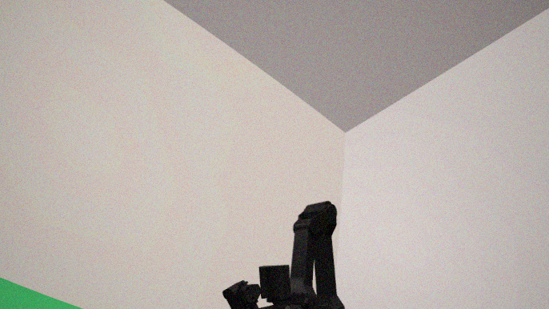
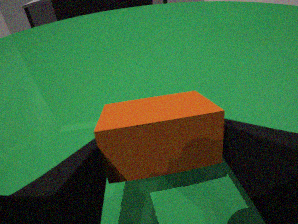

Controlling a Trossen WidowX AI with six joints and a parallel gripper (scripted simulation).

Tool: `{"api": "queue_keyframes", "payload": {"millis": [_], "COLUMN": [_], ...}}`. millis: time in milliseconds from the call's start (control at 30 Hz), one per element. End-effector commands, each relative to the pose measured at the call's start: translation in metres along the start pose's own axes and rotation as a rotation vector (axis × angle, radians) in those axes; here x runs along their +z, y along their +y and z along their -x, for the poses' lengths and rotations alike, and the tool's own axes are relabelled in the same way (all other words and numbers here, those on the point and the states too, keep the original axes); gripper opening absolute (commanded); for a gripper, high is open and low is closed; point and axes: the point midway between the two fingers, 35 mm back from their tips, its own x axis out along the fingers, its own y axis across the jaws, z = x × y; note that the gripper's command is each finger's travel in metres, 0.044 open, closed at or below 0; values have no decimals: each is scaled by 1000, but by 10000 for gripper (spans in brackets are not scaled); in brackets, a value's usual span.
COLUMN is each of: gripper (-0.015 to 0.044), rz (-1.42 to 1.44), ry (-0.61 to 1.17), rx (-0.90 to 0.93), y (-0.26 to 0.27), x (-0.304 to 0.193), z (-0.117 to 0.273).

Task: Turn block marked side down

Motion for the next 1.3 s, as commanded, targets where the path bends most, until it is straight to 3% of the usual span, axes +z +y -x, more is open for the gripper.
{"api": "queue_keyframes", "payload": {"millis": [0, 433, 1267], "gripper": [105, 440, 440], "rz": [3, 3, 3], "ry": [-5, -5, -5], "rx": [-4, -4, -4], "y": [0, 0, 0], "x": [1, 1, 1], "z": [0, 0, 0]}}
